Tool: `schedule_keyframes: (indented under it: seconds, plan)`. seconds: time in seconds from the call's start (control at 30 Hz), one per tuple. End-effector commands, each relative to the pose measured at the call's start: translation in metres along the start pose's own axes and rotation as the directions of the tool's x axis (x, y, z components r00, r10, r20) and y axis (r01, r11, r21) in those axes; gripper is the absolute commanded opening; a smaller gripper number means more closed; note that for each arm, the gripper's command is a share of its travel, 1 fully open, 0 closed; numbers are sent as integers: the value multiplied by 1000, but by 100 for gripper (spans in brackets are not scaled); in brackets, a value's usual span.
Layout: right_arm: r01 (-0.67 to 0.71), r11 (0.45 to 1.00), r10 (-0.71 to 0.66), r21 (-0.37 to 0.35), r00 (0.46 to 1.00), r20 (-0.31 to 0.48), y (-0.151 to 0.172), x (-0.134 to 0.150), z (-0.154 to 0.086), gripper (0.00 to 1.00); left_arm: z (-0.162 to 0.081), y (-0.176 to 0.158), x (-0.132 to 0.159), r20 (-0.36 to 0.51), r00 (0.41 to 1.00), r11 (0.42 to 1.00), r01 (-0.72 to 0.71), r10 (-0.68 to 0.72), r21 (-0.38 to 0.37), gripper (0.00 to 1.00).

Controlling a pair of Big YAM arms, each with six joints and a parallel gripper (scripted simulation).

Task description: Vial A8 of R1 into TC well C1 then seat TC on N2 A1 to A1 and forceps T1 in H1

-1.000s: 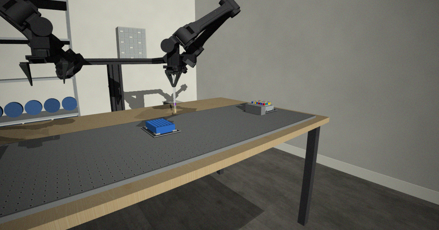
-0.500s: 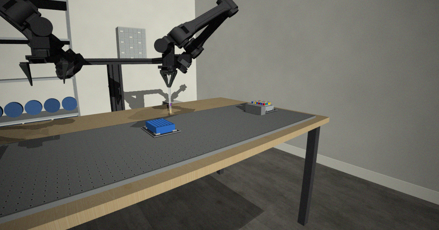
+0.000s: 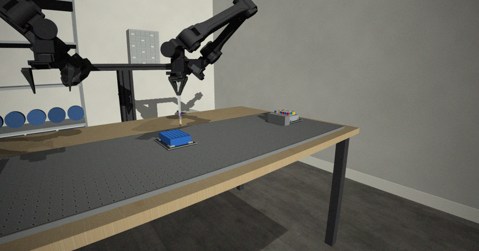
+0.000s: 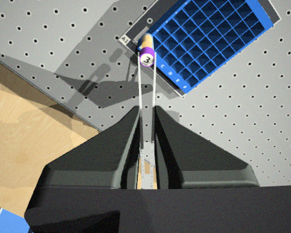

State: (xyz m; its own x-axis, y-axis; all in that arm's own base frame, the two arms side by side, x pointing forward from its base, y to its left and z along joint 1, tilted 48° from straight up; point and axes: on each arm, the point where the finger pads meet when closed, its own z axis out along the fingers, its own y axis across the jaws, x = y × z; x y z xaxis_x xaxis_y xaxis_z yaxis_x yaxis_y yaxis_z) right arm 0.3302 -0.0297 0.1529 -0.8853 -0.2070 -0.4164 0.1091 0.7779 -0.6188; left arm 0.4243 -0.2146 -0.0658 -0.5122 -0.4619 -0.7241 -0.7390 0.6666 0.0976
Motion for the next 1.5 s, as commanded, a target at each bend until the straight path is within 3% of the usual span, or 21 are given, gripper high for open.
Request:
schedule_keyframes:
  seconds: [0.0,0.3,0.43,0.87,1.0,1.47]
  plan:
    - [-17,1000,17,-1,1000,12,-3,-8,-4,100,-9,-15,3,0,1000,1000,14,-14,18,9]
    - [-17,1000,17,-1,1000,12,-3,-8,-4,100,-12,-25,19,0,1000,1000,7,-7,25,9]
    - [-17,1000,17,-1,1000,12,-3,-8,-4,100,-12,-42,32,-19,999,997,47,-45,61,9]
    - [-17,1000,17,-1,1000,12,-3,-8,-4,100,-12,-46,47,-3,1000,999,22,-22,33,9]
    - [-17,1000,17,-1,1000,12,-3,-8,-4,100,-12,-40,24,11,999,999,44,-44,17,9]
    - [-17,1000,17,-1,1000,12,-3,-8,-4,100,1,-28,30,8,1000,1000,10,-10,-18,9]
